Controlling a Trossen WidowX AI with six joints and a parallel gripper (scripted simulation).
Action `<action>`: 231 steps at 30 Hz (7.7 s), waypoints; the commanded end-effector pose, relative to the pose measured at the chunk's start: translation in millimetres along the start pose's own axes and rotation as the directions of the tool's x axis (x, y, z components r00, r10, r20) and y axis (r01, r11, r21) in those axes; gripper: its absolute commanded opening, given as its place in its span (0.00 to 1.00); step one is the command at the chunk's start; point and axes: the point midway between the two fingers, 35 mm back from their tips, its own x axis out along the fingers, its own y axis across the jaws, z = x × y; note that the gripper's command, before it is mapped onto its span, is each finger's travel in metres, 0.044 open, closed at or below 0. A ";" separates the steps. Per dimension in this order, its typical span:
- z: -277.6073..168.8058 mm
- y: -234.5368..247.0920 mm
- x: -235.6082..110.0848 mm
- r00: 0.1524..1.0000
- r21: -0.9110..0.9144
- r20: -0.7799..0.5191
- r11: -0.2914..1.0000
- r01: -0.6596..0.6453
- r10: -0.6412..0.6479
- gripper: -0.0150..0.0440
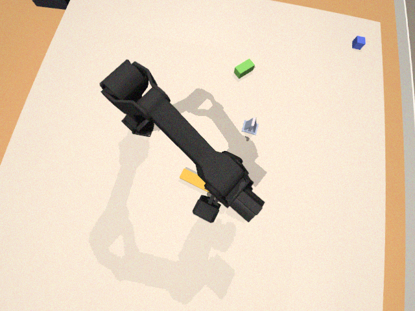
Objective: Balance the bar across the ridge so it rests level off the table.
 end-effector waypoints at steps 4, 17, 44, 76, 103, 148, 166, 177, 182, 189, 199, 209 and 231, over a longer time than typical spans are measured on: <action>-3.5 0.2 17.8 1.000 -0.004 -0.006 1.000 0.002 -0.002 0.79; -3.4 0.1 34.6 1.000 -0.004 -0.006 1.000 0.002 -0.002 0.79; -3.1 0.6 42.7 1.000 0.000 -0.003 1.000 -0.001 0.001 0.61; 2.1 -0.9 -9.5 1.000 -0.002 -0.004 1.000 0.001 -0.001 0.25; 0.0 9.3 -63.1 1.000 -0.011 -0.005 1.000 0.001 -0.001 0.25; 6.1 179.9 -66.5 1.000 -0.131 -0.005 0.991 -0.017 0.016 0.25; -15.4 241.9 -68.9 1.000 -0.177 -0.007 0.984 -0.024 0.023 0.25; -15.4 244.7 -57.2 1.000 -0.178 -0.007 0.984 -0.024 0.023 0.25; -15.3 244.5 -49.2 1.000 -0.178 -0.007 0.984 -0.024 0.023 0.25; -15.4 244.0 -38.2 1.000 -0.178 -0.007 0.984 -0.024 0.023 0.25; -15.9 243.1 -25.0 1.000 -0.178 -0.007 0.984 -0.024 0.023 0.25; -15.8 243.1 -26.2 1.000 -0.178 -0.007 0.984 -0.024 0.023 0.25; -15.7 243.2 -24.4 1.000 -0.178 -0.007 0.984 -0.024 0.023 0.25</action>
